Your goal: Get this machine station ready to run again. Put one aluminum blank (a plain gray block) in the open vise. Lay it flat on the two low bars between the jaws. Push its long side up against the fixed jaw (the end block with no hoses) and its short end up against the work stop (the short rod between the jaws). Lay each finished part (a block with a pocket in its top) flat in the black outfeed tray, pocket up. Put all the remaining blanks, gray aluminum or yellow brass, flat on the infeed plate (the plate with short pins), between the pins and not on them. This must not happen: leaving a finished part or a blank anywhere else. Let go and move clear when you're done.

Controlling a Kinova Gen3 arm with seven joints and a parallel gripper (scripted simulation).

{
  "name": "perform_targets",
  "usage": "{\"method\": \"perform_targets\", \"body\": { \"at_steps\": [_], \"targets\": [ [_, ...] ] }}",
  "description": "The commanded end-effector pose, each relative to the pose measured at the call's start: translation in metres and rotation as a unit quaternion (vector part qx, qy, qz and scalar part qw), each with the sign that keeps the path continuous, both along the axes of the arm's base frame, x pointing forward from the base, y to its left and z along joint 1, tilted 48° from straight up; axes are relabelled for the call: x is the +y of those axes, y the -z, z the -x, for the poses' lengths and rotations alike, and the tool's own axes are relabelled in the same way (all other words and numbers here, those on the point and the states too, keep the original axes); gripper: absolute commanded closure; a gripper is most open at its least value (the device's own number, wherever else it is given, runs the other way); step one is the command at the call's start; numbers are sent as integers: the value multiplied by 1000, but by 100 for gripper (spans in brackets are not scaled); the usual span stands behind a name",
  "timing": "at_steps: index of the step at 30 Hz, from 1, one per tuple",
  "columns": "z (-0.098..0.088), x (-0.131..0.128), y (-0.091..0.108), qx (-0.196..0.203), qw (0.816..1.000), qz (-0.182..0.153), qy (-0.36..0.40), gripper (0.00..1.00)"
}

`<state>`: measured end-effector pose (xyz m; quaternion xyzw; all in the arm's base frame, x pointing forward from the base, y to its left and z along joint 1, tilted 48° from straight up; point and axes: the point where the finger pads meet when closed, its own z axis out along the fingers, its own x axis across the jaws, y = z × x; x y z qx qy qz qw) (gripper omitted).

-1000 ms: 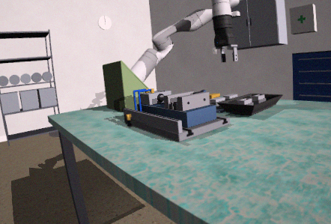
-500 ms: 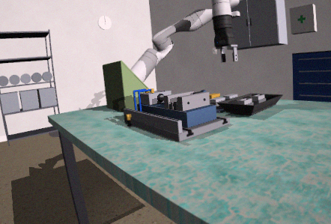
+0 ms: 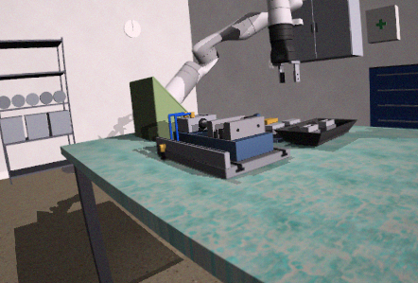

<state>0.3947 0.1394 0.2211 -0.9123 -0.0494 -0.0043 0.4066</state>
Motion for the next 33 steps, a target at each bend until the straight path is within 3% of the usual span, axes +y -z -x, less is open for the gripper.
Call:
{"method": "perform_targets", "body": {
  "at_steps": [1,24,33],
  "targets": [
    [1,10,8,-3,1000,-1,-5,0],
    [5,70,64,-3,1000,0,-5,0],
    [5,82,75,-3,1000,0,-5,0]
  ]
}}
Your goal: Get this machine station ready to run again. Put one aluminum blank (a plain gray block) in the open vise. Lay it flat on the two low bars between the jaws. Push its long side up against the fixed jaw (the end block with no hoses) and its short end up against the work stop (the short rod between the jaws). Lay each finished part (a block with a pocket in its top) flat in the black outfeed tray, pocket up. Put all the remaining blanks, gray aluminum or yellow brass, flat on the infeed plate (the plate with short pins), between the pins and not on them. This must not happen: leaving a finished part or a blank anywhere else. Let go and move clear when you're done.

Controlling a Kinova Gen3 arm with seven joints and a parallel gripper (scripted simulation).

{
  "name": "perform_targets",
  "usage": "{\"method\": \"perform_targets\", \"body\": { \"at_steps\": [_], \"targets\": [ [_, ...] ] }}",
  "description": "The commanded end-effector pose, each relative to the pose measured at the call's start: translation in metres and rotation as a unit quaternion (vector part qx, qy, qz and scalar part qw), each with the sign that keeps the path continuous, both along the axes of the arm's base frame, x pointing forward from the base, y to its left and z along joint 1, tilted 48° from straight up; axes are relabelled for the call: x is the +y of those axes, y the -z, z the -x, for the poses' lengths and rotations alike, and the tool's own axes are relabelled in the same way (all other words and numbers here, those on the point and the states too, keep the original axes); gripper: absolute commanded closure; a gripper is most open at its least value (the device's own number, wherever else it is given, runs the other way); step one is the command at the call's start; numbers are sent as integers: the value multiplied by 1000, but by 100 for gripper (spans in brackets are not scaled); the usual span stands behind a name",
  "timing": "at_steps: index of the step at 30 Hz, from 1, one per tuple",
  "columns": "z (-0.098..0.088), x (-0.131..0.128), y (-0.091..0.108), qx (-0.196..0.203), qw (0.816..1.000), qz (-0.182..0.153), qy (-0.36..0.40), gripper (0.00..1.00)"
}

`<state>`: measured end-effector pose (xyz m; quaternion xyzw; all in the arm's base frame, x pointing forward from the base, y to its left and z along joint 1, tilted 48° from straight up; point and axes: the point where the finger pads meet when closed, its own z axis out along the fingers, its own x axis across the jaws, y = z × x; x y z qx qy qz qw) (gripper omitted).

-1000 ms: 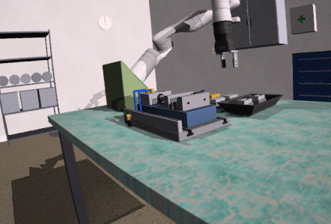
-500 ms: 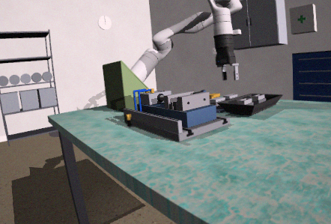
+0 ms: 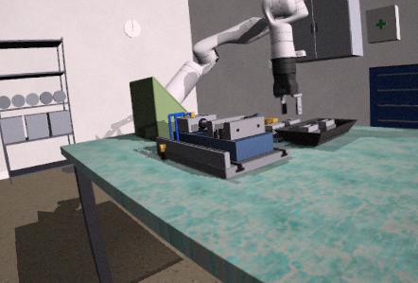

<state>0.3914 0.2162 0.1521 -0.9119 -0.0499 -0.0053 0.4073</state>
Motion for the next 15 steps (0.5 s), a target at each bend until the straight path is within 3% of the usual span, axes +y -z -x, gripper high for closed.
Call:
{"method": "perform_targets", "body": {
  "at_steps": [1,15],
  "targets": [
    [2,6,7,-2,1000,1,-4,0],
    [2,11,11,-2,1000,1,-4,0]
  ]
}}
